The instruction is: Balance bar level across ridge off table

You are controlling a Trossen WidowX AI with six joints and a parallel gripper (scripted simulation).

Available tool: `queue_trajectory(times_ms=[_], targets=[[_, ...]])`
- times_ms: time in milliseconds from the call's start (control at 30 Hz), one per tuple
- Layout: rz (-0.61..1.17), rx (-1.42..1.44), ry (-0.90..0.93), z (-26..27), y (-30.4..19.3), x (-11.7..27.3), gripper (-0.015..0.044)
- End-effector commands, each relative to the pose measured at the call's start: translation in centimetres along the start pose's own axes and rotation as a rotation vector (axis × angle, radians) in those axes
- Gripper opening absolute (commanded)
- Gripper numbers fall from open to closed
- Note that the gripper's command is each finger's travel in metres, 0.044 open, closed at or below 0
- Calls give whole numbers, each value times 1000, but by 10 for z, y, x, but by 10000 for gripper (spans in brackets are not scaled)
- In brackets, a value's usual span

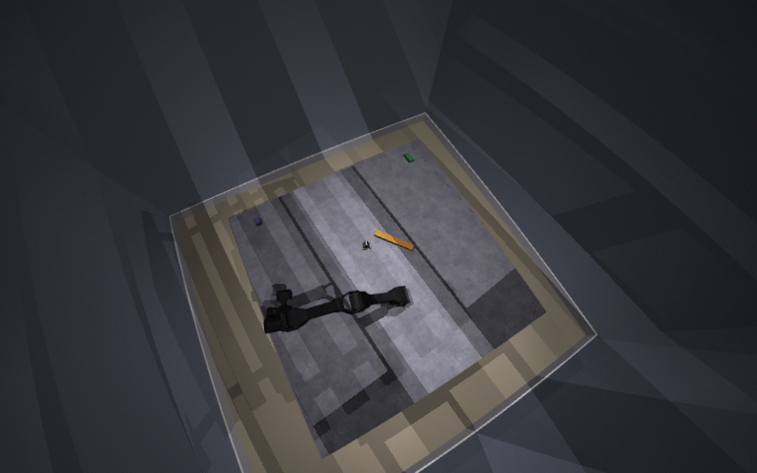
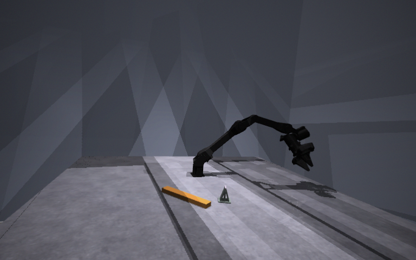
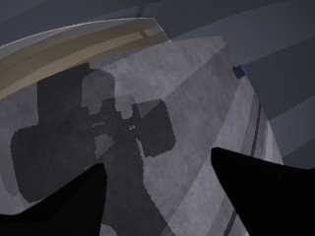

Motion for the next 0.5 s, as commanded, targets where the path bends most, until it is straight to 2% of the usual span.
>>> queue_trajectory(times_ms=[0, 467], targets=[[35, 5, -7, -25, -3, -9, 315], [184, 12, -36, -118, -30, -48, 315]])
Point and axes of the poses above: the point midway between the two fingers, 35 mm back from their tips, its own x axis back along the fingers, its own z axis across the jaws, y = z × x, the point moved 3 cm from there along x, back along the fingers, and after that the axes turned 11 degrees about -x, right-handed, at the moved point
